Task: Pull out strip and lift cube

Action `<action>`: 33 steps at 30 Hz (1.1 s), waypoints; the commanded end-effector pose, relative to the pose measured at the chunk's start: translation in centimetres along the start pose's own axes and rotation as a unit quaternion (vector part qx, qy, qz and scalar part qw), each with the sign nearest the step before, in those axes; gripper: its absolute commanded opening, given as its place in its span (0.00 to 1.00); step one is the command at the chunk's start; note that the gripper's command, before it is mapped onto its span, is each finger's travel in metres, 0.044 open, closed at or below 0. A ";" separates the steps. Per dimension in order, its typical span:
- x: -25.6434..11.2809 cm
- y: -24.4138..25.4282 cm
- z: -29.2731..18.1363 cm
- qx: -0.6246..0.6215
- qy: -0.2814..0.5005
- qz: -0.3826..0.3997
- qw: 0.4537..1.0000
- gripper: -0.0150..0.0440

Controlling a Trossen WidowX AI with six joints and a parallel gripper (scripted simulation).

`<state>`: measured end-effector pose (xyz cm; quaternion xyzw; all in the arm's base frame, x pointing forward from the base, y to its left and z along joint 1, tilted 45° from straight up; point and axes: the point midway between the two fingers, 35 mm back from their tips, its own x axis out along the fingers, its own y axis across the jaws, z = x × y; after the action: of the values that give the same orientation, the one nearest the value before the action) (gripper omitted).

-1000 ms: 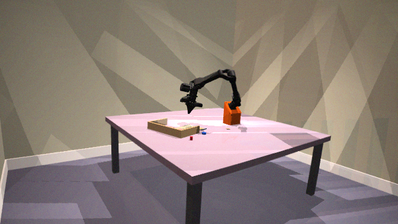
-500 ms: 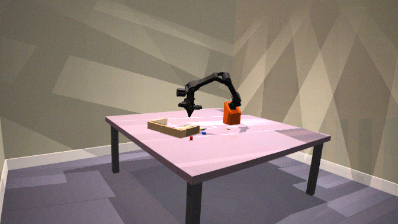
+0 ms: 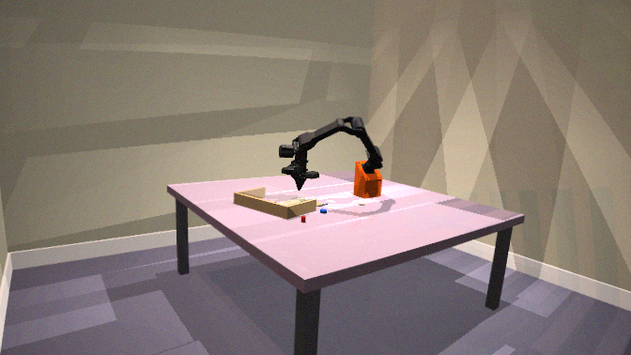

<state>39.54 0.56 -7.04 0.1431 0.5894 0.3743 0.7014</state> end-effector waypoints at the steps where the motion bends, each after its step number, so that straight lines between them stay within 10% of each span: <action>1: 1.1 0.1 -0.4 0.004 0.004 0.005 1.000 0.25; 33: 4.6 0.4 -0.7 0.004 0.004 0.006 1.000 0.25</action>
<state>38.99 3.69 -10.21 0.1457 0.5913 0.3766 0.6981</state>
